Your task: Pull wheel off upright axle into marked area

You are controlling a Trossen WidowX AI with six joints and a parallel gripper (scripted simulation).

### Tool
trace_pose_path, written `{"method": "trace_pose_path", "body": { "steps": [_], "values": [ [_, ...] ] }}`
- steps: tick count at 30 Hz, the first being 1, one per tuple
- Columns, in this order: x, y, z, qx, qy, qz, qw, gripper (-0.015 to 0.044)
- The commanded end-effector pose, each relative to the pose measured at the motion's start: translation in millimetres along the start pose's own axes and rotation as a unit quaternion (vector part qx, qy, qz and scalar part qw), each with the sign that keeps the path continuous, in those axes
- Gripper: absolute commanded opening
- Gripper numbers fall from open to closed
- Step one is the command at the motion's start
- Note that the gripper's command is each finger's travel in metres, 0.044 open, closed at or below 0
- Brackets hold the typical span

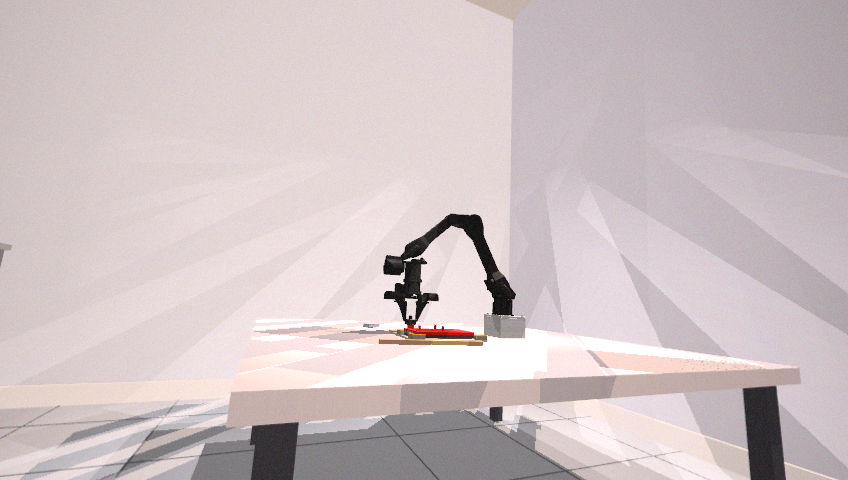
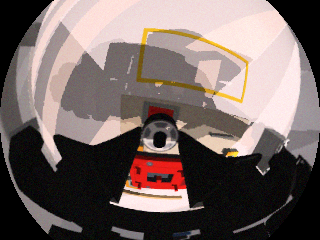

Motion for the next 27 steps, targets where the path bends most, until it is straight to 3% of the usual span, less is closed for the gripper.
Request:
{"method": "trace_pose_path", "body": {
  "steps": [1,27],
  "values": [
    [2.1,0.1,-0.1,0.000,0.000,-0.001,1.000,0.0000],
    [10.7,0.4,-0.2,-0.001,0.000,-0.002,1.000,0.0000]
  ]
}}
Point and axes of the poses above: the point midway between the two fingers, 35 mm back from their tips, its own x axis back along the fingers, its own y axis across the jaws, z = x × y, the point moved 2 cm from there along x, back along the fingers, and after that the axes turned 15 degrees about x, right-handed, at the moved point
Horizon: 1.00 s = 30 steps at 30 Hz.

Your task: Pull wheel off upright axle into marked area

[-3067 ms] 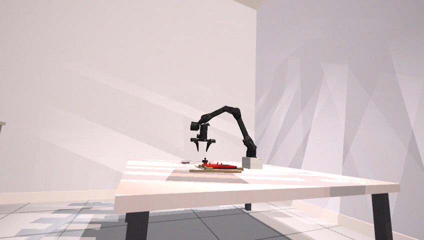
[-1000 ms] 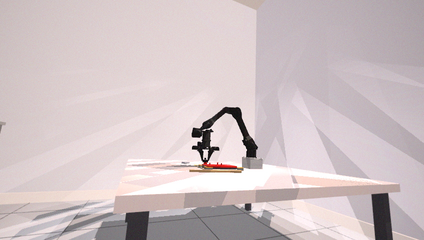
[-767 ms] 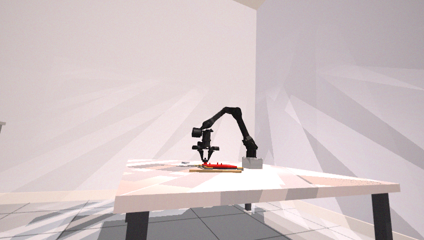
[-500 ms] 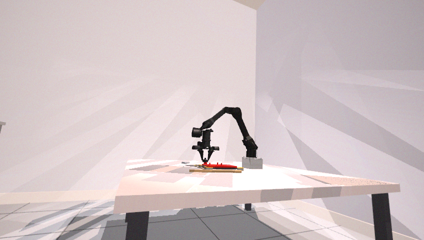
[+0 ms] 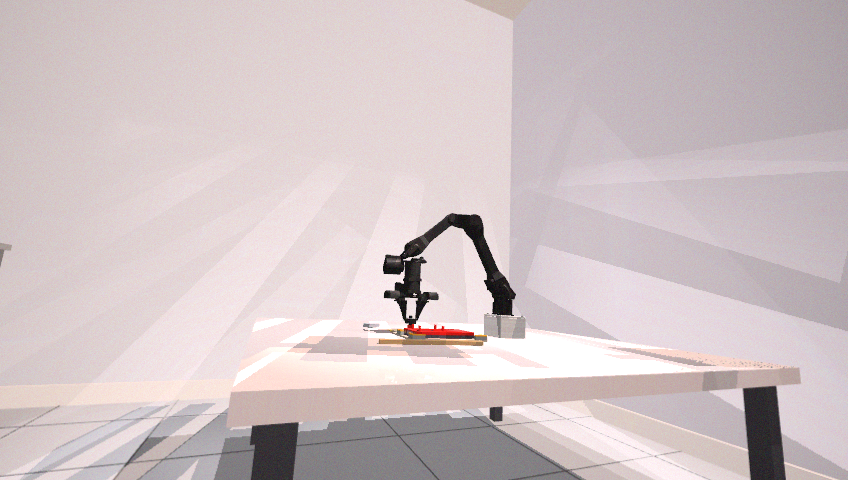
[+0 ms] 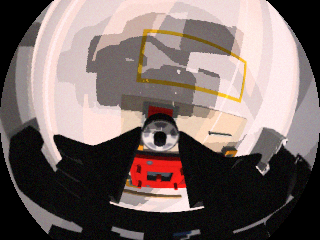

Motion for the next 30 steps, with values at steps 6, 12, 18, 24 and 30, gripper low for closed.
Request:
{"method": "trace_pose_path", "body": {
  "steps": [6,12,18,24,30],
  "values": [
    [8.4,0.0,0.2,-0.001,-0.001,-0.004,1.000,0.0000],
    [10.4,0.0,0.2,-0.001,-0.001,-0.004,1.000,0.0000],
    [12.4,0.0,0.2,-0.001,-0.001,-0.004,1.000,0.0000],
    [14.4,0.0,0.2,-0.001,-0.001,-0.005,1.000,0.0000],
    [16.4,0.0,0.2,-0.001,-0.001,-0.005,1.000,0.0000]
  ]
}}
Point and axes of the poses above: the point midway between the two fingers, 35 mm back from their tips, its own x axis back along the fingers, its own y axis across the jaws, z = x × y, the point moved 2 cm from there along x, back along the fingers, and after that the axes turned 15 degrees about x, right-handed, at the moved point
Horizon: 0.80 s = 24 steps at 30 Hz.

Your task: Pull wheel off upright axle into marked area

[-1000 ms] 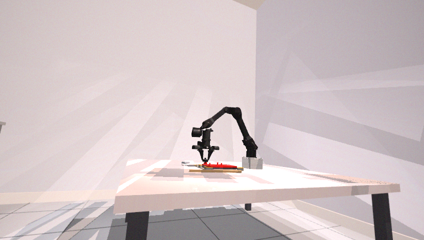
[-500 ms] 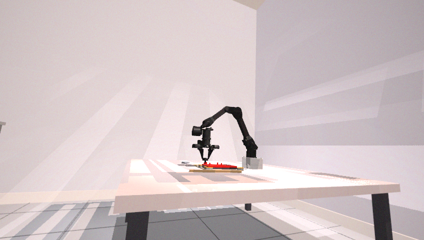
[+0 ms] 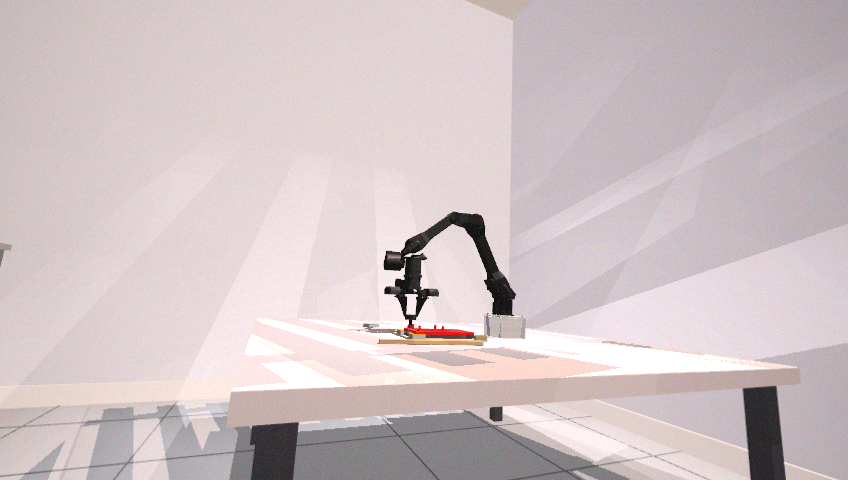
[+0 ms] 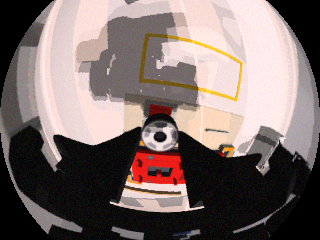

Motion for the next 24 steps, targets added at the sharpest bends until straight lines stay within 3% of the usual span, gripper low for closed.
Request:
{"method": "trace_pose_path", "body": {
  "steps": [1,24],
  "values": [
    [4.2,0.3,0.1,-0.001,0.000,-0.003,1.000,0.0000],
    [11.8,0.1,0.1,-0.002,0.000,-0.004,1.000,0.0000]
  ]
}}
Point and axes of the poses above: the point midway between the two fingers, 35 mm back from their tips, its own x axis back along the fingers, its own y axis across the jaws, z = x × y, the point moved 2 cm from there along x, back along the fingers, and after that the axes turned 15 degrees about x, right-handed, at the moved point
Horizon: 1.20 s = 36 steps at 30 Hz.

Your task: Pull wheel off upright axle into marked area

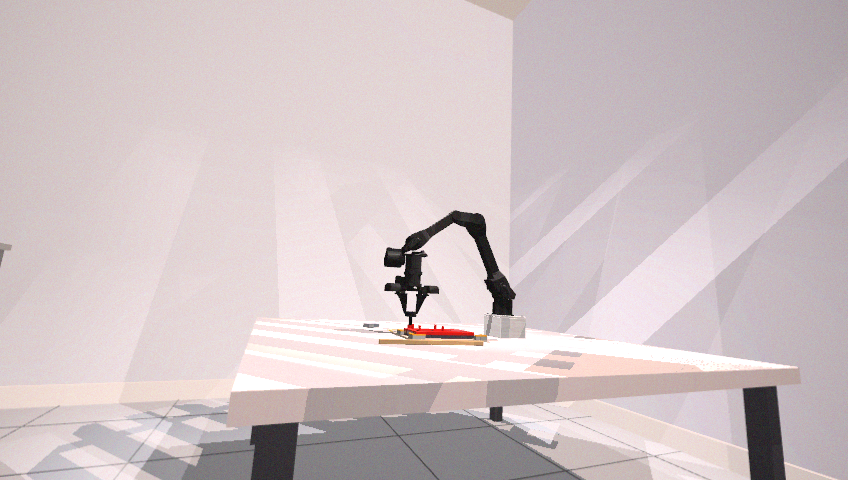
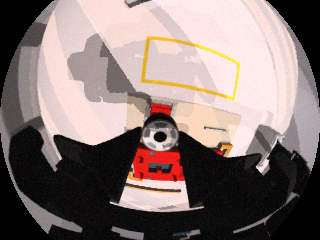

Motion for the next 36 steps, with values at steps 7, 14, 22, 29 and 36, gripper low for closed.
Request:
{"method": "trace_pose_path", "body": {
  "steps": [7,14,22,29,36],
  "values": [
    [4.2,0.1,0.2,-0.002,0.001,-0.001,1.000,0.0000],
    [6.4,0.0,0.2,-0.002,0.001,-0.002,1.000,0.0000],
    [21.0,0.1,0.0,-0.002,0.001,-0.002,1.000,0.0000],
    [42.1,-2.6,0.5,-0.002,0.001,-0.002,1.000,0.0000],
    [34.8,-15.6,-17.0,-0.001,0.000,0.001,1.000,0.0000]
  ]
}}
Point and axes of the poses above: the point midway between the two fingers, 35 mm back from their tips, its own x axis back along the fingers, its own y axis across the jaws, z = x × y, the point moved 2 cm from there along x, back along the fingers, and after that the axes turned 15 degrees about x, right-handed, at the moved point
